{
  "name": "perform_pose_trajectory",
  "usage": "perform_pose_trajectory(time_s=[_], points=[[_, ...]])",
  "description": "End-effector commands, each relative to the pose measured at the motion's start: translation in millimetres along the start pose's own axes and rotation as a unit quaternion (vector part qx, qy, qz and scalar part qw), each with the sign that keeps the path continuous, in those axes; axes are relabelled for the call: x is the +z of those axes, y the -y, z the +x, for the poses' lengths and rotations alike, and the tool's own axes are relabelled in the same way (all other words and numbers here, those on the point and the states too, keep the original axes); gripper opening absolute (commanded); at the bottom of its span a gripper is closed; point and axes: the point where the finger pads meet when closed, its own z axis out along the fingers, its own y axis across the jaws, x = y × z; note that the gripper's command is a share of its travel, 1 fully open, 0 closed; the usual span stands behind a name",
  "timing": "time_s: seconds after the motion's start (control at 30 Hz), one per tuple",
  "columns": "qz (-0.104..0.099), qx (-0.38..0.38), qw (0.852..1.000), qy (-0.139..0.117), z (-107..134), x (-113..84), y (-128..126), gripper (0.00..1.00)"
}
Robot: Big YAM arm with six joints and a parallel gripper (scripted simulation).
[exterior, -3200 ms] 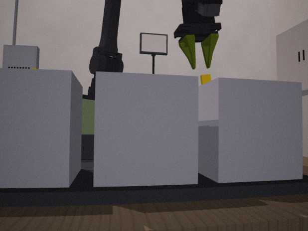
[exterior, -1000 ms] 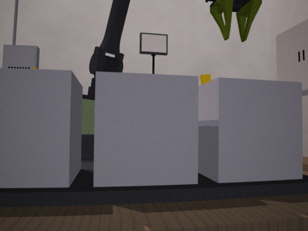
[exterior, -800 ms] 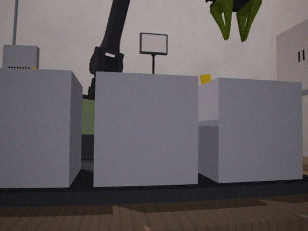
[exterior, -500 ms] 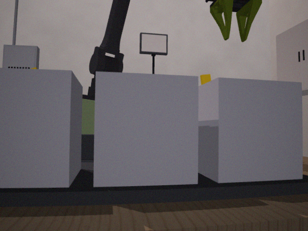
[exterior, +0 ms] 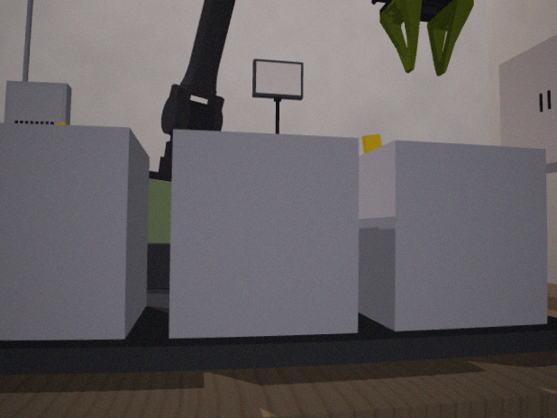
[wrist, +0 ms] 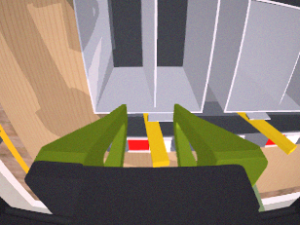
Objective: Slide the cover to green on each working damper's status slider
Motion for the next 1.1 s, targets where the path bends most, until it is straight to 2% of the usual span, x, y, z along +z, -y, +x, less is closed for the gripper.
perform_pose_trajectory(time_s=[0.0,0.9,0.93,1.07], points=[[-0.017,-0.009,0.999,0.036,-18.8,-40.1,-14.1,0.36],[-0.017,-0.009,0.999,0.036,-18.8,-40.1,-14.1,0.36],[-0.017,-0.009,0.999,0.036,-18.8,-40.1,-14.1,0.00],[-0.017,-0.009,0.999,0.036,-18.8,-40.1,-14.1,0.00]])
